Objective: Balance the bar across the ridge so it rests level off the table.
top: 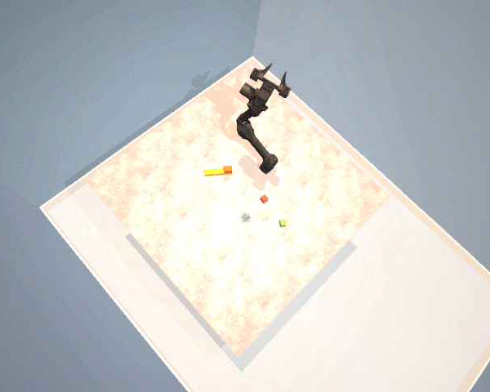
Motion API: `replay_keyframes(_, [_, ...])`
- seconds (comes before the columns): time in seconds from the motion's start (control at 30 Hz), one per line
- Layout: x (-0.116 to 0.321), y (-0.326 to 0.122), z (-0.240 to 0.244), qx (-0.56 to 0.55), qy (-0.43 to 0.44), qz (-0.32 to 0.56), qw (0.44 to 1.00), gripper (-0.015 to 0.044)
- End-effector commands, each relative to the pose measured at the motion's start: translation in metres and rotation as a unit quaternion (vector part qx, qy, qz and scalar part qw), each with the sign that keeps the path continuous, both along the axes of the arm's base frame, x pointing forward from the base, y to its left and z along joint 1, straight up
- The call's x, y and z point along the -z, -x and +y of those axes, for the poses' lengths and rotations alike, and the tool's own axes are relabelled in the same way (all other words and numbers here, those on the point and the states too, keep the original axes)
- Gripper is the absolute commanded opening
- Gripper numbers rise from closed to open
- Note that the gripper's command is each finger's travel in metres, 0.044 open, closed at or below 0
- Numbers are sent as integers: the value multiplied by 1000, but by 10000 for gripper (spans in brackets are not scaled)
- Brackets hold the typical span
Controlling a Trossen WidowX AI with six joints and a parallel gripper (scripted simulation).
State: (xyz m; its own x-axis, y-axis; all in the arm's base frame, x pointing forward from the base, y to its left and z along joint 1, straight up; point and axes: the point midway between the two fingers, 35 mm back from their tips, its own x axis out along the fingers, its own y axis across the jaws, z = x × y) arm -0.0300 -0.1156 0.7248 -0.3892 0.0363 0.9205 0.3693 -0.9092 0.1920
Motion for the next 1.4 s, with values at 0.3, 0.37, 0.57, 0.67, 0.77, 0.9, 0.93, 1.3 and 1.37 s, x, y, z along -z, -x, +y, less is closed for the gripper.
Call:
replay_keyframes(0.3, [5,17,104,156,100,-4,983,315])
replay_keyframes(0.37, [7,17,118,179,114,-6,977,315])
replay_keyframes(0.57, [14,12,157,251,153,-9,956,315])
replay_keyframes(0.67, [18,7,176,288,172,-10,942,315])
replay_keyframes(0.77, [23,0,194,324,190,-11,927,315])
replay_keyframes(0.9, [30,-10,217,368,217,-14,904,315])
replay_keyframes(0.93, [33,-13,223,378,223,-15,898,315])
replay_keyframes(1.3, [56,-57,271,488,279,-6,827,315])
replay_keyframes(1.37, [61,-67,279,507,291,-6,812,315])
